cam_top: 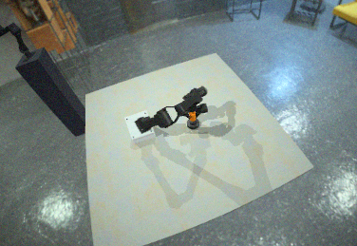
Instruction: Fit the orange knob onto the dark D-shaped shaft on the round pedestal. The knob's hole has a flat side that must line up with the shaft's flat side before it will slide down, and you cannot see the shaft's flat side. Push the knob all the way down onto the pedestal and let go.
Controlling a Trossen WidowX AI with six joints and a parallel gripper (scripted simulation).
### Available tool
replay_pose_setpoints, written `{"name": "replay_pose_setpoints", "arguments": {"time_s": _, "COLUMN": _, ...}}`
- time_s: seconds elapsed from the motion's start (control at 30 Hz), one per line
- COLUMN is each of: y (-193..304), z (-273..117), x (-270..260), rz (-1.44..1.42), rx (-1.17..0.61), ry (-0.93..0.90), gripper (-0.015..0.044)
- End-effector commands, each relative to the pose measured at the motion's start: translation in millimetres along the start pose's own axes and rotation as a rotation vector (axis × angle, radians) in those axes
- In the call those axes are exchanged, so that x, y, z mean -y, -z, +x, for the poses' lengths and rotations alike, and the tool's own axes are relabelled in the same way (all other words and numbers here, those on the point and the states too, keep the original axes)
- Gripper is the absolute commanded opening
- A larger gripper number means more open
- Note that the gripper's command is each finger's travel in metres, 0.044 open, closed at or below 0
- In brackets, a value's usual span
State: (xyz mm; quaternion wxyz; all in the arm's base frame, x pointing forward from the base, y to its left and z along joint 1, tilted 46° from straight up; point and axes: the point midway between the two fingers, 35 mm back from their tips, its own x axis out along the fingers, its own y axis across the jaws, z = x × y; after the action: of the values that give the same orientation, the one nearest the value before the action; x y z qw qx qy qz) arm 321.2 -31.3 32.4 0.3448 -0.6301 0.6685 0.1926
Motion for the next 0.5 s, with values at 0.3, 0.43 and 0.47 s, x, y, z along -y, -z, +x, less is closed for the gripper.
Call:
{"name": "replay_pose_setpoints", "arguments": {"time_s": 0.3, "y": -0.1, "z": -3.7, "x": 1.0, "rz": -0.202, "rx": -0.001, "ry": 0.003, "gripper": 0.0000}}
{"name": "replay_pose_setpoints", "arguments": {"time_s": 0.43, "y": -0.1, "z": -2.2, "x": 0.4, "rz": -0.212, "rx": -0.001, "ry": 0.003, "gripper": 0.0000}}
{"name": "replay_pose_setpoints", "arguments": {"time_s": 0.47, "y": -0.1, "z": -1.9, "x": 0.3, "rz": -0.212, "rx": -0.001, "ry": 0.003, "gripper": 0.0000}}
